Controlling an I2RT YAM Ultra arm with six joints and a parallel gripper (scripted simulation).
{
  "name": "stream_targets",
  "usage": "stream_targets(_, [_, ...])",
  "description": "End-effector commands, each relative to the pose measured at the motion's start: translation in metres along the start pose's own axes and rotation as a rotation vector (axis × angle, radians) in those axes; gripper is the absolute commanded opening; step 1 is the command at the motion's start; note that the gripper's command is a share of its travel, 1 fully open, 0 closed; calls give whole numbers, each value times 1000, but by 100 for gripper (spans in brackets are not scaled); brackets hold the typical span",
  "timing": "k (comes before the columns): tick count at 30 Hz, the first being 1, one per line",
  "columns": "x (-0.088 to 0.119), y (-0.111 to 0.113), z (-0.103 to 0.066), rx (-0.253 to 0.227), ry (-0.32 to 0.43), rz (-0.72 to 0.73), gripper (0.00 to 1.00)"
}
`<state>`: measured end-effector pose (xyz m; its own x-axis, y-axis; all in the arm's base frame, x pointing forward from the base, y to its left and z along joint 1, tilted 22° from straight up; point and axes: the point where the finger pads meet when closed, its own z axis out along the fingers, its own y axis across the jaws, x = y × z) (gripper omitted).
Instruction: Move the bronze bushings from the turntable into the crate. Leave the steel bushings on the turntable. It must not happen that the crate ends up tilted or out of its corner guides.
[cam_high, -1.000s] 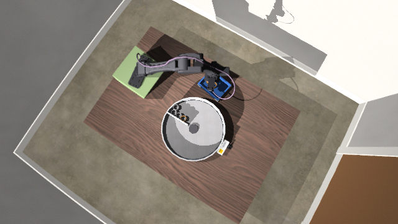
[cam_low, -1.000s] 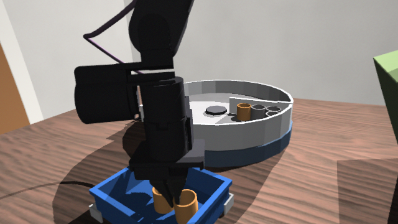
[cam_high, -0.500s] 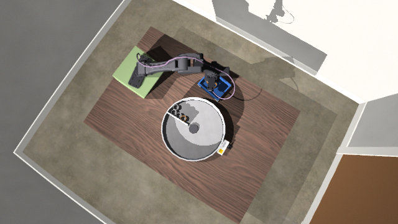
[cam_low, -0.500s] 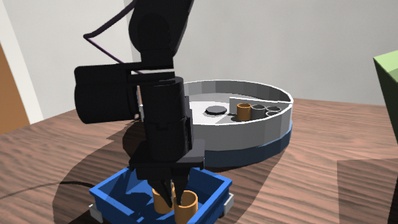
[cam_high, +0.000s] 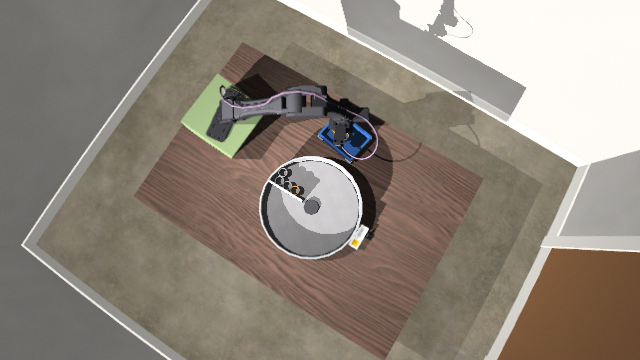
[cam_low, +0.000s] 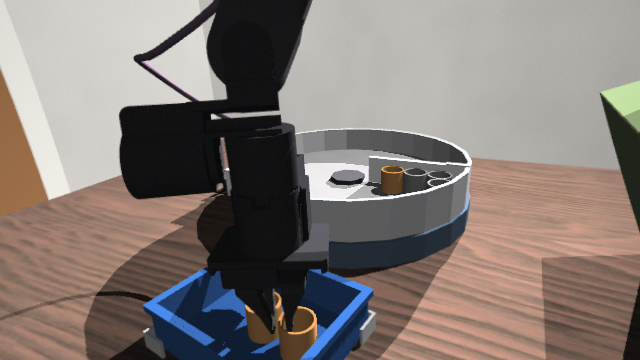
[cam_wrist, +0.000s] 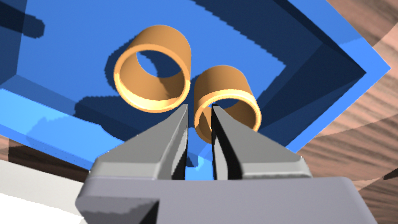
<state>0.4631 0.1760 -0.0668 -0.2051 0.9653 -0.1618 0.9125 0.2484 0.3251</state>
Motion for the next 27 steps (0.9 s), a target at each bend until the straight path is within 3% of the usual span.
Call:
stream_targets(1, [2,18,-8,-37,7,-2,16])
stream_targets(19, [2,18,-9,-37,7,-1,16])
stream_targets(27, [5,23,-27,-55,10,3,16])
